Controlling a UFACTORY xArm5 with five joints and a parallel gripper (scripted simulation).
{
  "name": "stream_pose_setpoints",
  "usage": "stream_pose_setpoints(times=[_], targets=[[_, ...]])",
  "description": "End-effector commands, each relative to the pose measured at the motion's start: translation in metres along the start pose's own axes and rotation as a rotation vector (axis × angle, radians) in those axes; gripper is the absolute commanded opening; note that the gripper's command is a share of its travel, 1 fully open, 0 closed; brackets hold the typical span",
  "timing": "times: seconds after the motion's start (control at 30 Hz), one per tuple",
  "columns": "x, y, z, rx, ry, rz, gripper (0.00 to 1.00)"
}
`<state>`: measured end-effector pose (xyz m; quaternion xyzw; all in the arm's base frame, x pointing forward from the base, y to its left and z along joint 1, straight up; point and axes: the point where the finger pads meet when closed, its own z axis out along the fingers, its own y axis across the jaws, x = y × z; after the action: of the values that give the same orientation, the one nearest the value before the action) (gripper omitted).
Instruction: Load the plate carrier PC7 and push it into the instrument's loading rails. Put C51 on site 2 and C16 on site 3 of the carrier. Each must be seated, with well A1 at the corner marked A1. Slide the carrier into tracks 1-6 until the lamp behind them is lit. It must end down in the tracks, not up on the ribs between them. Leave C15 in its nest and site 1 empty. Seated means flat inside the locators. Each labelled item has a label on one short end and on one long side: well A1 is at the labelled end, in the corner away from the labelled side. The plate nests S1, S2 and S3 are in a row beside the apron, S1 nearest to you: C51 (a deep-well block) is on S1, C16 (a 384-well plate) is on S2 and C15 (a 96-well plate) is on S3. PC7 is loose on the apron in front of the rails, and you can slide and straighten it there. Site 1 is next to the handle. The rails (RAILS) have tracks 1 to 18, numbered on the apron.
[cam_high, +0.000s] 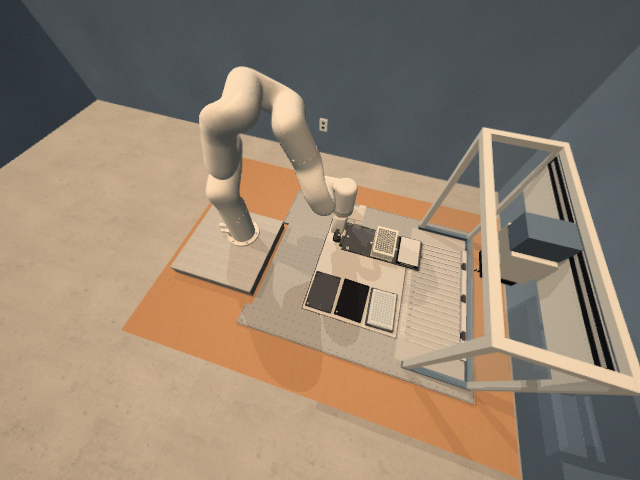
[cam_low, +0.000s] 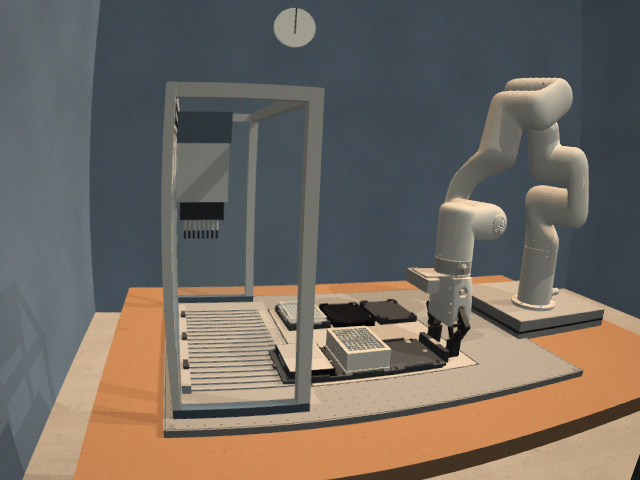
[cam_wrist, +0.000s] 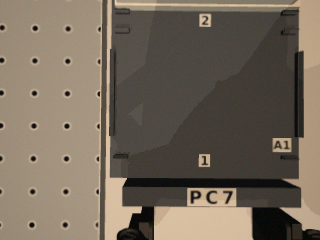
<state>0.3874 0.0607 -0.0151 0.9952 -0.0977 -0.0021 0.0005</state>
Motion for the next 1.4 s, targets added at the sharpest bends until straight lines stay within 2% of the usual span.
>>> stream_pose_setpoints(times=[0.0, 1.37], targets=[[0.005, -0.001, -0.001, 0.001, 0.004, 0.000, 0.81], [0.042, -0.001, -0.001, 0.001, 0.004, 0.000, 0.81]])
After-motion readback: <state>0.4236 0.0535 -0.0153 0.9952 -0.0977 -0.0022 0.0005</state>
